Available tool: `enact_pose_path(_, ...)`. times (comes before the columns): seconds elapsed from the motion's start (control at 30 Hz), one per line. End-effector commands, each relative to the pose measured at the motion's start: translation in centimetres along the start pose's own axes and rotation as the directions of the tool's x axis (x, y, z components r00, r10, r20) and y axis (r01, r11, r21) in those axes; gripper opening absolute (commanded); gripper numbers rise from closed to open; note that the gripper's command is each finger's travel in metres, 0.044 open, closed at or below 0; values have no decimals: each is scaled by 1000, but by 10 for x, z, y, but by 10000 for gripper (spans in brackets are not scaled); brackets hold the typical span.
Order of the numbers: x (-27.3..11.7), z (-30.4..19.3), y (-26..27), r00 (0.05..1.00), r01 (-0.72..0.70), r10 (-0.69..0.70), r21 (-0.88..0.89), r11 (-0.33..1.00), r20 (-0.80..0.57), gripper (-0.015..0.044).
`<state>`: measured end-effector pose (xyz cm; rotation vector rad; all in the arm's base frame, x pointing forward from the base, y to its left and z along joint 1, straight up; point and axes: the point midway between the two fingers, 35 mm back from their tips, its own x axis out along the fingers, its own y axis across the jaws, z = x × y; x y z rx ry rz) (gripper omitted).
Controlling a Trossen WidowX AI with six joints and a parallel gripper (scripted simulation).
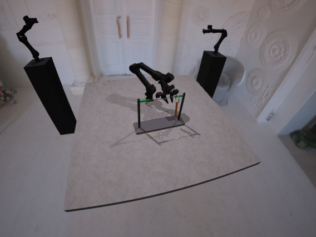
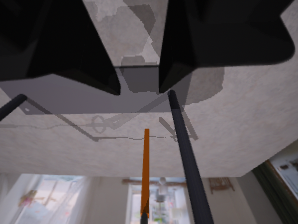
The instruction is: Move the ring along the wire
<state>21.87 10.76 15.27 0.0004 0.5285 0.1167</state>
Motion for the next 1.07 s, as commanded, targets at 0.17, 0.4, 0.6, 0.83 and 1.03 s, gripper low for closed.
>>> enact_pose_path(0.17, -48, 1, -2, 1000, -2, 2, -1, 1000, 5, 370)
enact_pose_path(0.4, -49, 1, -3, 1000, -3, 3, -1, 1000, 6, 440)
enact_pose_path(0.6, -49, 1, -3, 1000, -3, 3, -1, 1000, 6, 440)
enact_pose_path(0.83, -49, 1, -3, 1000, -3, 3, -1, 1000, 6, 440)
enact_pose_path(1.03, -49, 1, -3, 1000, -3, 3, -1, 1000, 6, 440)
